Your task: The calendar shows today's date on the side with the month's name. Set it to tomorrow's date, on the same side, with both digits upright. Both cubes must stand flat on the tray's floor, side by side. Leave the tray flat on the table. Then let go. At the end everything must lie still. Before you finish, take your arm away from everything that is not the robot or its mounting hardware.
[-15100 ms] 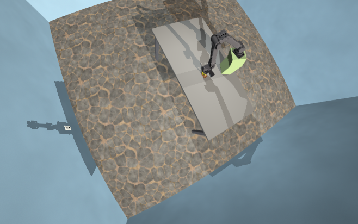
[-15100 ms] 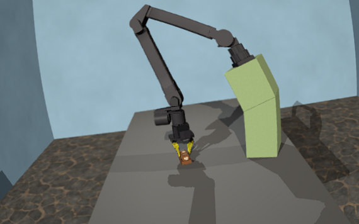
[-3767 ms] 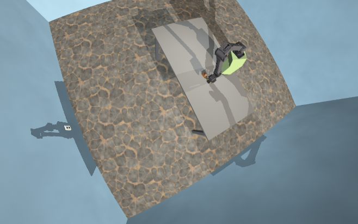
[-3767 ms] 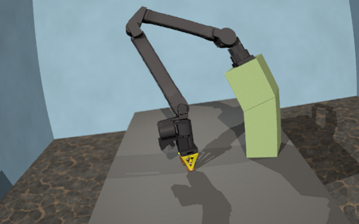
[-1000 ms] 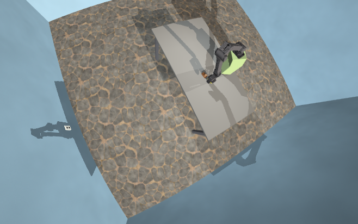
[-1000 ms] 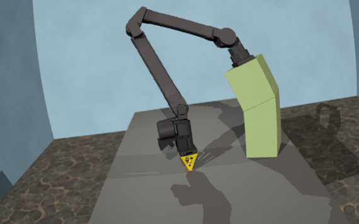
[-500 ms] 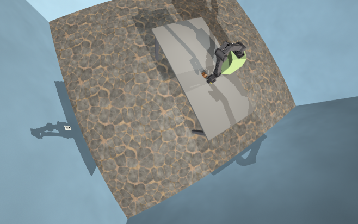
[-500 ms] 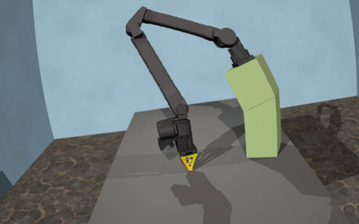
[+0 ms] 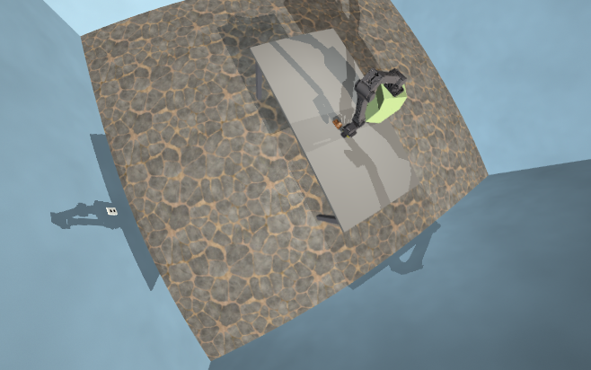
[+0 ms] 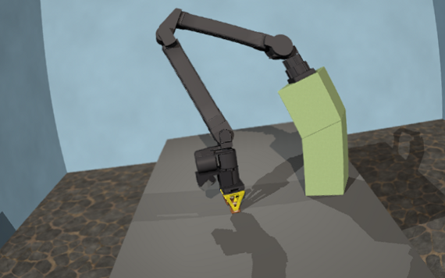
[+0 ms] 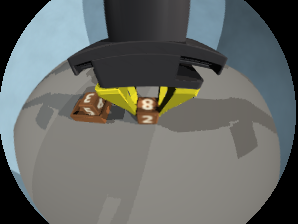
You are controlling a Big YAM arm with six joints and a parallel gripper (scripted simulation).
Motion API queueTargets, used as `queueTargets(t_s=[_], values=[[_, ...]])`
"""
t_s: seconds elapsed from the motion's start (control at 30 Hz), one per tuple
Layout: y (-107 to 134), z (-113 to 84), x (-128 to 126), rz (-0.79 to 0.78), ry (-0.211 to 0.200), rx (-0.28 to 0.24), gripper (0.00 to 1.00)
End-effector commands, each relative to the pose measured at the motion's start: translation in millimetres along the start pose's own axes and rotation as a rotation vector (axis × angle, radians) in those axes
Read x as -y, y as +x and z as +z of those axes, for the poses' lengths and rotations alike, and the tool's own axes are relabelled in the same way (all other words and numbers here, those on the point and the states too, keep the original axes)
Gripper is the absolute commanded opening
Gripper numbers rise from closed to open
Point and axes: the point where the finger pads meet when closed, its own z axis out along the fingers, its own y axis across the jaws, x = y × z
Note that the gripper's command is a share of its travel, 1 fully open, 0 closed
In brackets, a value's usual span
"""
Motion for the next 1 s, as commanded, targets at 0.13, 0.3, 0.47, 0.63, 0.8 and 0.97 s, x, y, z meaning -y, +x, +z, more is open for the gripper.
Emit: queueTargets(t_s=[0.13, 0.3, 0.47, 0.63, 0.8, 0.97], values=[[9.1, 4.6, 4.8, -0.004, 0.002, -0.019, 0.26], [8.4, 4.9, 4.8, -0.004, 0.002, -0.018, 0.26], [8.4, 4.9, 4.8, -0.004, 0.002, -0.018, 0.26], [8.4, 4.9, 4.8, -0.004, 0.002, -0.018, 0.26], [8.4, 4.9, 4.8, -0.004, 0.002, -0.018, 0.26], [8.4, 4.9, 4.8, -0.004, 0.002, -0.018, 0.26]])
